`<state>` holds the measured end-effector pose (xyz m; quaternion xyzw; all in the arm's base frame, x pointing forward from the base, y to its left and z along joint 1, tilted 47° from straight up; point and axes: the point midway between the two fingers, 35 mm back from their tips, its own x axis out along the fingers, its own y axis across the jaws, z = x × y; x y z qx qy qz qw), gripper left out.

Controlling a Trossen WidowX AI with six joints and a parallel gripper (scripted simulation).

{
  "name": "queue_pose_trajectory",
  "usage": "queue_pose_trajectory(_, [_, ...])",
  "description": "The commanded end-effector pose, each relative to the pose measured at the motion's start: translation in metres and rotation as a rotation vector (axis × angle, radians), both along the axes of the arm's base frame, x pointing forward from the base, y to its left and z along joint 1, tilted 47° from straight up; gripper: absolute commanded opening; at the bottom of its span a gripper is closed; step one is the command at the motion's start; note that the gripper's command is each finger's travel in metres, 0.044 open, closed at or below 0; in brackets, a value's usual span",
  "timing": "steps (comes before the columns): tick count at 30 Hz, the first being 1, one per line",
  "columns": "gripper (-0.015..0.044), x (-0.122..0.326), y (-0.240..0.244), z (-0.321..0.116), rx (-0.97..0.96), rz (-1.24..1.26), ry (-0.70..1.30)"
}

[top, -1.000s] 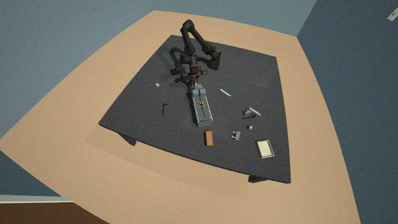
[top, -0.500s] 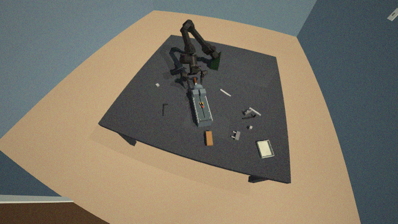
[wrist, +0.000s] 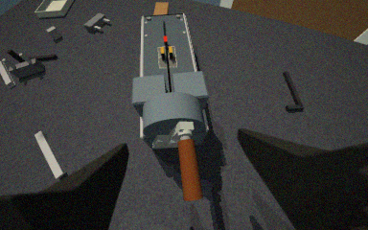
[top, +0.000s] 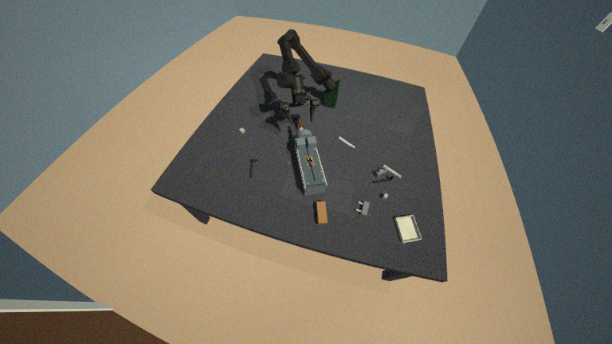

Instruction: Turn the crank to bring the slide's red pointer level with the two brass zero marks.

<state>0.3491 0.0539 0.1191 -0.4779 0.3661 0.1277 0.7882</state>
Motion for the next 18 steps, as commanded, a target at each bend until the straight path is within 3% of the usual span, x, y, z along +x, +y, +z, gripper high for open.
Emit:
queue_pose_trajectory(1, [0.044, -0.002, 0.015, 0.015, 0.003, 0.0, -0.006])
queue_pose_trajectory(6, [0.044, -0.009, 0.039, 0.037, 0.005, 0.006, -0.004])
queue_pose_trajectory(18, [0.044, 0.028, 0.067, 0.022, 0.019, -0.114, -0.059])
